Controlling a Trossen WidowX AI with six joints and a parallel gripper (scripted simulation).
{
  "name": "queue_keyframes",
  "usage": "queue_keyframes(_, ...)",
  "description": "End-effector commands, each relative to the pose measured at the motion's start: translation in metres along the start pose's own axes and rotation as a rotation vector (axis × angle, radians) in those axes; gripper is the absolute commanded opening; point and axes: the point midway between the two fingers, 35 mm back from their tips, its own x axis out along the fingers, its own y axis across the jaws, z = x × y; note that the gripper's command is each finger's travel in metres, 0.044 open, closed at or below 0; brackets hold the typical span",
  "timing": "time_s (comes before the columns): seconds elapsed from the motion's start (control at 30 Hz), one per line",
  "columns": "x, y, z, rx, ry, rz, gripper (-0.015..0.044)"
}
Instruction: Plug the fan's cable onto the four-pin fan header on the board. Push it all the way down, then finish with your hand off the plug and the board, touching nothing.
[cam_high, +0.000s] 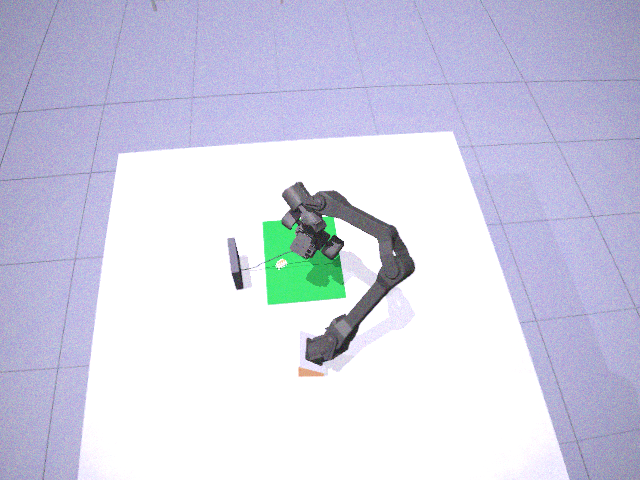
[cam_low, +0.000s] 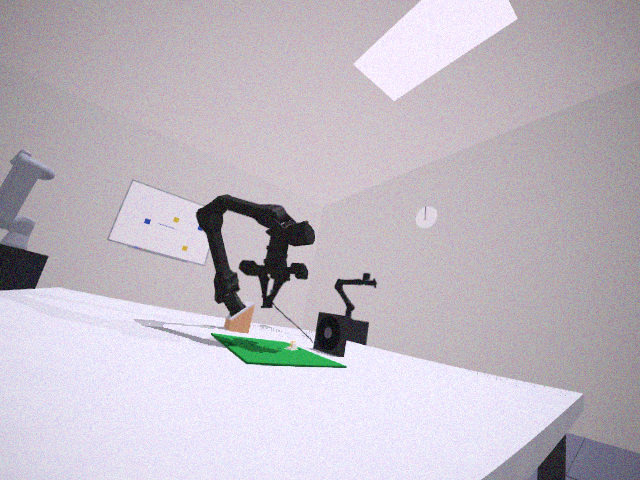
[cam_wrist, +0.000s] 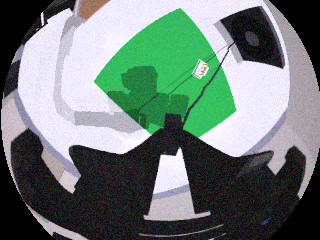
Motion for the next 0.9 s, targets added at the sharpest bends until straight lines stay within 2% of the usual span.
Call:
queue_keyframes(0.0, -0.0001, -0.0009, -0.0016, 0.159, -0.014, 0.009, 0.0)
queue_keyframes(0.87, 0.0007, -0.0037, -0.008, 1.056, -0.061, 0.098, 0.0)
